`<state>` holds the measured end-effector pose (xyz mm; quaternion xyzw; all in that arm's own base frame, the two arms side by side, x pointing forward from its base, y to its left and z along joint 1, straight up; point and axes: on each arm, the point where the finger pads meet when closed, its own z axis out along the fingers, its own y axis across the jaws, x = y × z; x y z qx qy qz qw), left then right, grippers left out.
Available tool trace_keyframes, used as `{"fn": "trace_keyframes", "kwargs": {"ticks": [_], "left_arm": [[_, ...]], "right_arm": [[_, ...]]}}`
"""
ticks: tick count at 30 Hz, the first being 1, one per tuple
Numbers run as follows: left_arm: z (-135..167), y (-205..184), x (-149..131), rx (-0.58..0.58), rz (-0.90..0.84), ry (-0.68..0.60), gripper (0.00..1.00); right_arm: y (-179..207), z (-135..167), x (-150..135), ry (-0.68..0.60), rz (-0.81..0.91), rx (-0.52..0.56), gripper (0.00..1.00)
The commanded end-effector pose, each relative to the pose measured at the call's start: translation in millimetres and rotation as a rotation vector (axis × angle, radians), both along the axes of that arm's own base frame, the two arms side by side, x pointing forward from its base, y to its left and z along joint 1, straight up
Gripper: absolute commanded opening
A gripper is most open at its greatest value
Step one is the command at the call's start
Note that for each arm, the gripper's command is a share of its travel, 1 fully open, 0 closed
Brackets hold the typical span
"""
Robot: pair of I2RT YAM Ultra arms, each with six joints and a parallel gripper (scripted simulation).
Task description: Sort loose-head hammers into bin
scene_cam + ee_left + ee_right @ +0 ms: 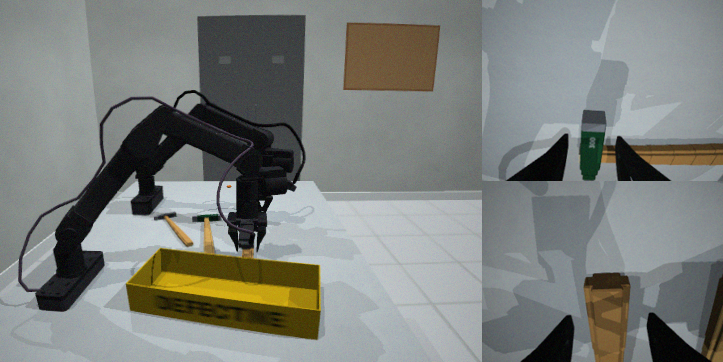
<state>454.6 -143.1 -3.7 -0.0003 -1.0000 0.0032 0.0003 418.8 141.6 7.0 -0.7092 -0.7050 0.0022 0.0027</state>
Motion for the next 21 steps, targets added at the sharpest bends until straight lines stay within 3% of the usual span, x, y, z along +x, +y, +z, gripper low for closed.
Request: {"fn": "trace_keyframes", "kwargs": {"ticks": [1,12,13,21], "left_arm": [[-7.8,-2.9,1.4,0.011,-0.005,-0.013,0.45],[-9.4,-4.3,5.7,0.005,-0.005,-0.033,0.45],[-9.4,-4.3,5.7,0.005,-0.005,-0.033,0.45],[-9.4,-4.3,5.7,0.005,-0.005,-0.033,0.45]], "right_arm": [[-4.1,-4.6,9.7,-0.022,-0.009,-0.005,0.54],[-4.3,-20.7,5.9,-0.012,-0.007,-0.007,0.54],[-4.0,-19.4,6.8,-0.015,-0.007,-0.006,0.46],[-0.6,-14.0,6.4,-0.016,-0.004,0.002,0.38]]}}
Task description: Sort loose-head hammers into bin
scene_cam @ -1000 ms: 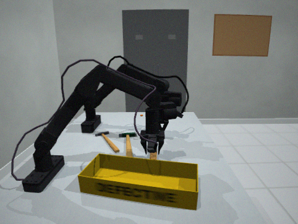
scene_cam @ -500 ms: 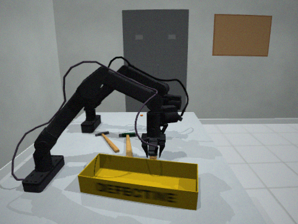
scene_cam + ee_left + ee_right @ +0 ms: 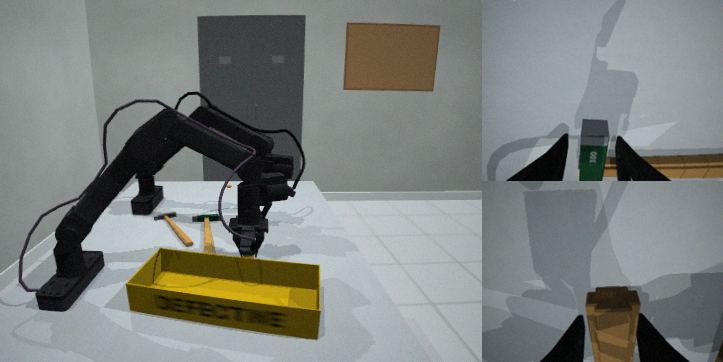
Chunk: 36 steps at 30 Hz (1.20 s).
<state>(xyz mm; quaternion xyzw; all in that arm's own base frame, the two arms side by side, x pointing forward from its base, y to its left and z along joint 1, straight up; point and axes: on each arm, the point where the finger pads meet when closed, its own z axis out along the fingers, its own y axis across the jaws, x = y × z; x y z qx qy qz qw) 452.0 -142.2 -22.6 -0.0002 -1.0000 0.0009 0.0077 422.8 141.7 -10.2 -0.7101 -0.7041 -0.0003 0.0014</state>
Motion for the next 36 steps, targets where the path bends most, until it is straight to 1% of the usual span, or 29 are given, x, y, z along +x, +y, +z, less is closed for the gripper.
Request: {"fn": "trace_keyframes", "kwargs": {"ticks": [1,4,6,11,13,14,15,16,17,18,19,20,24,25,27,28,30,36], "left_arm": [[9.5,-5.2,8.4,0.000,-0.006,-0.047,0.45],[9.4,-2.8,5.8,-0.004,-0.003,-0.032,0.45],[9.4,-2.8,5.8,-0.004,-0.003,-0.032,0.45],[9.4,-2.8,5.8,-0.004,-0.003,-0.032,0.45],[9.4,-2.8,5.8,-0.004,-0.003,-0.032,0.45],[9.4,-2.8,5.8,-0.004,-0.003,-0.032,0.45],[9.4,-2.8,5.8,-0.004,-0.003,-0.032,0.45],[9.4,-2.8,5.8,-0.004,-0.003,-0.032,0.45],[9.4,-2.8,5.8,-0.004,-0.003,-0.032,0.37],[9.4,-2.8,5.8,-0.004,-0.003,-0.032,0.37],[9.4,-2.8,5.8,-0.004,-0.003,-0.032,0.37],[9.4,-2.8,5.8,-0.004,-0.003,-0.032,0.32],[9.4,-2.8,5.8,-0.004,-0.003,-0.032,0.32],[9.4,-2.8,5.8,-0.004,-0.003,-0.032,0.28],[9.4,-2.8,5.8,-0.004,-0.003,-0.032,0.28],[9.4,-2.8,5.8,-0.004,-0.003,-0.032,0.24],[10.9,-2.5,6.0,-0.007,-0.003,-0.043,0.24],[10.9,-2.5,6.0,-0.007,-0.006,-0.043,0.15]], "right_arm": [[-0.7,3.2,2.5,-0.011,-0.002,0.001,0.37],[-0.2,3.7,2.1,-0.020,-0.003,0.004,0.32],[-0.2,3.7,2.1,-0.020,-0.003,0.004,0.32],[-0.3,3.7,1.9,-0.019,-0.004,0.003,0.25],[-0.3,3.7,1.9,-0.019,-0.004,0.003,0.02],[-0.4,3.2,1.5,-0.011,-0.002,0.001,0.00],[-0.4,3.2,1.5,-0.011,-0.002,0.001,0.00],[-0.4,3.2,1.5,-0.011,-0.002,0.001,0.11],[-0.4,3.2,1.5,-0.011,-0.002,0.001,0.23],[-0.4,3.2,1.5,-0.011,-0.002,0.001,0.26],[-0.4,3.2,1.5,-0.011,-0.002,0.001,0.26],[-0.4,3.2,1.5,-0.011,-0.002,0.001,0.26],[-0.4,3.2,1.5,-0.011,-0.002,0.001,0.26],[-0.4,3.2,1.5,-0.011,-0.002,0.001,0.26],[-0.4,3.2,1.5,-0.011,-0.002,0.001,0.26],[-0.4,3.2,1.5,-0.011,-0.002,0.001,0.26],[-0.4,3.2,1.5,-0.011,-0.002,0.001,0.26],[-0.4,3.2,1.5,-0.011,-0.002,0.001,0.26]]}}
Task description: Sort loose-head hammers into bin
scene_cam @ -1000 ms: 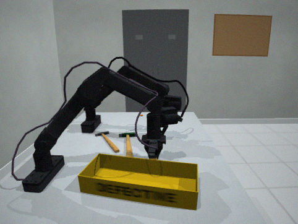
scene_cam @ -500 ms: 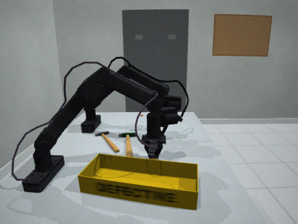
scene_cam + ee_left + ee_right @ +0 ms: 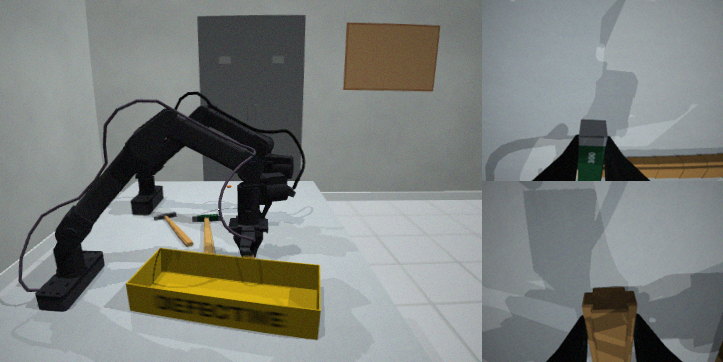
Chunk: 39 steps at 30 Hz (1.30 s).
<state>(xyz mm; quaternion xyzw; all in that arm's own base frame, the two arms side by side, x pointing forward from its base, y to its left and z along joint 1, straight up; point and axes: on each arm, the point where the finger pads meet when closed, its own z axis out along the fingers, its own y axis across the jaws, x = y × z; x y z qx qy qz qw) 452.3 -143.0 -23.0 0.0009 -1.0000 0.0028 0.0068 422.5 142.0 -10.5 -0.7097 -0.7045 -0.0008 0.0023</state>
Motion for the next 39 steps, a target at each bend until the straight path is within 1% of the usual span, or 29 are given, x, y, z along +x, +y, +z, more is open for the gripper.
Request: {"fn": "trace_keyframes", "kwargs": {"ticks": [1,2,6,7,8,11,12,31,35,39], "left_arm": [[11.3,-1.8,5.6,-0.003,-0.008,-0.041,0.04],[11.3,-1.8,5.6,-0.003,-0.008,-0.041,0.00],[11.2,-1.2,4.8,-0.003,-0.010,-0.041,0.00],[11.2,-1.2,4.8,-0.003,-0.010,-0.041,0.11],[11.2,-1.2,4.8,-0.003,-0.010,-0.041,0.16],[11.2,-1.2,4.8,-0.003,-0.010,-0.041,0.16],[11.0,3.0,2.0,0.015,-0.007,-0.030,0.16],[10.6,37.9,-3.8,0.109,0.020,0.004,0.16],[10.7,39.1,-3.9,0.113,0.021,0.004,0.16],[10.4,38.4,0.1,0.076,0.014,-0.013,0.16]], "right_arm": [[-0.8,3.5,1.7,-0.012,-0.003,-0.001,0.26],[-0.8,3.5,1.7,-0.012,-0.003,-0.001,0.26],[-0.8,3.5,1.7,-0.012,-0.003,-0.001,0.26],[-0.8,3.5,1.7,-0.012,-0.003,-0.001,0.26],[-0.8,3.5,1.7,-0.012,-0.003,-0.001,0.26],[-10.6,0.5,-3.1,0.008,-0.017,-0.028,0.26],[-12.1,0.4,-4.0,0.012,-0.018,-0.034,0.26],[-32.2,-4.1,-7.6,0.035,-0.040,-0.097,0.26],[-37.4,-5.8,-8.5,0.041,-0.045,-0.115,0.26],[-35.5,-5.8,-9.3,0.041,-0.039,-0.117,0.26]]}}
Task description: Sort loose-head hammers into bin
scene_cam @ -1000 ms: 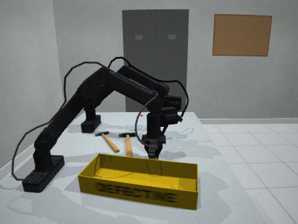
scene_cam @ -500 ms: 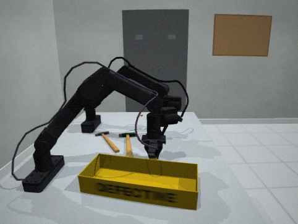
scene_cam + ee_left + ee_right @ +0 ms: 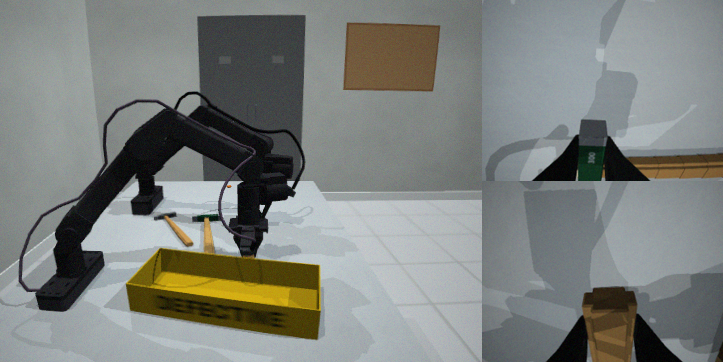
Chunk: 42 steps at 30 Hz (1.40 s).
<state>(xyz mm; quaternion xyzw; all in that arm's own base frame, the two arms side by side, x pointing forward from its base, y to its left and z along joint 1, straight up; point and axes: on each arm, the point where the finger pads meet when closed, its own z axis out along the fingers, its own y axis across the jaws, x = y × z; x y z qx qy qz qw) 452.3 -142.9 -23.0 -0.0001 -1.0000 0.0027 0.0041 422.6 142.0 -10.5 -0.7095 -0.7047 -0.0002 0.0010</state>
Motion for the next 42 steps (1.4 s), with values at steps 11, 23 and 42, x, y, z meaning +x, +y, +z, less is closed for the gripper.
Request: {"fn": "trace_keyframes", "kwargs": {"ticks": [11,23,42], "left_arm": [[10.9,38.7,2.1,0.002,-0.004,-0.023,0.16],[6.4,2.3,2.0,-0.057,-0.008,-0.027,0.16],[31.7,5.8,12.5,-0.069,-0.004,-0.073,0.45]], "right_arm": [[-35.0,0.2,-1.8,0.012,-0.036,-0.110,0.26],[-0.5,6.9,2.6,-0.018,-0.003,0.004,0.26],[-0.5,6.9,2.6,-0.018,-0.003,0.004,0.26]]}}
